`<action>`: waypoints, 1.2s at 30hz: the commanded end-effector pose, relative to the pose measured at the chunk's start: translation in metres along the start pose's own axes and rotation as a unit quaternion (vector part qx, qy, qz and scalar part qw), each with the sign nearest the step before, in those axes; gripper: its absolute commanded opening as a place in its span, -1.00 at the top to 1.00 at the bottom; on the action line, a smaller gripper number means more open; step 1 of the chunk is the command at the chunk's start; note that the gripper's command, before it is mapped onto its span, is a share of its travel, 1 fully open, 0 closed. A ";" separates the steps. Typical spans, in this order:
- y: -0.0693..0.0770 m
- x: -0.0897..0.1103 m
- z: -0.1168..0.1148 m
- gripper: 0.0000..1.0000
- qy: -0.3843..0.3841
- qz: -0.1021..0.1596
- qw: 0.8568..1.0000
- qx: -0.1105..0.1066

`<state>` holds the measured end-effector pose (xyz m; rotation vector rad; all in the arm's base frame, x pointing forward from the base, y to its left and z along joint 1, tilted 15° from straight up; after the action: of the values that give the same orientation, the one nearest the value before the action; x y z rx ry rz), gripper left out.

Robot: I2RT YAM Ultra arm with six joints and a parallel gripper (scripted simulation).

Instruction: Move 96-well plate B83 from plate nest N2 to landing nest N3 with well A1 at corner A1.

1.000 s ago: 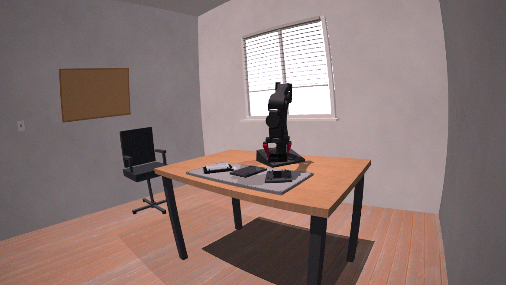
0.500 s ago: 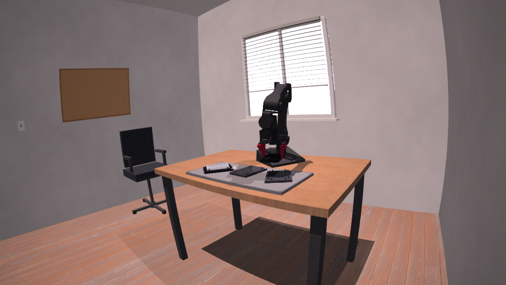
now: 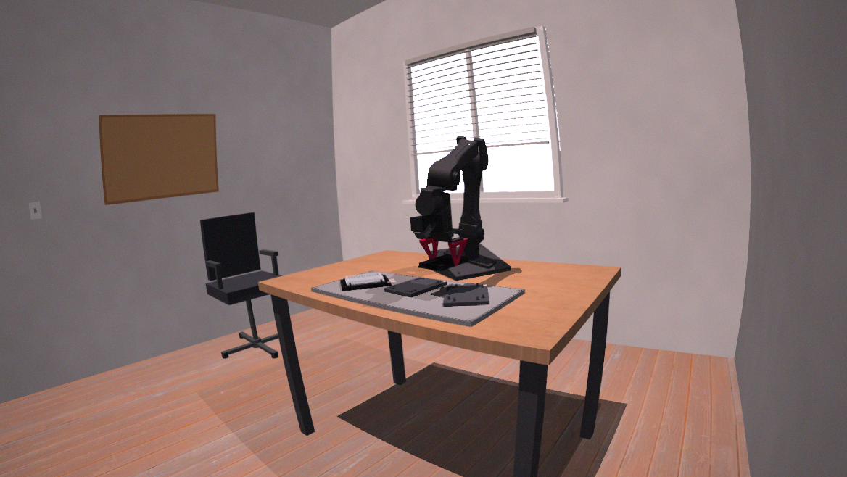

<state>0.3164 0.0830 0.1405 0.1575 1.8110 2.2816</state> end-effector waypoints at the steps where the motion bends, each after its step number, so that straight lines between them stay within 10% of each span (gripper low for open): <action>1: 0.008 -0.005 -0.001 1.00 -0.004 -0.018 1.000 -0.009; 36: 0.006 -0.018 -0.104 1.00 -0.004 -0.018 1.000 -0.008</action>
<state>0.3080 -0.0151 0.1211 0.1726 1.7772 2.2681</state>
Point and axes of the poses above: the point where the finger pads meet when closed, its own y axis back along the fingers, its own z axis across the jaws, x = y × z, the point moved 1 cm from there along y, back along the fingers, and after that the axes turned 7 degrees about -y, right-handed, at the moved point
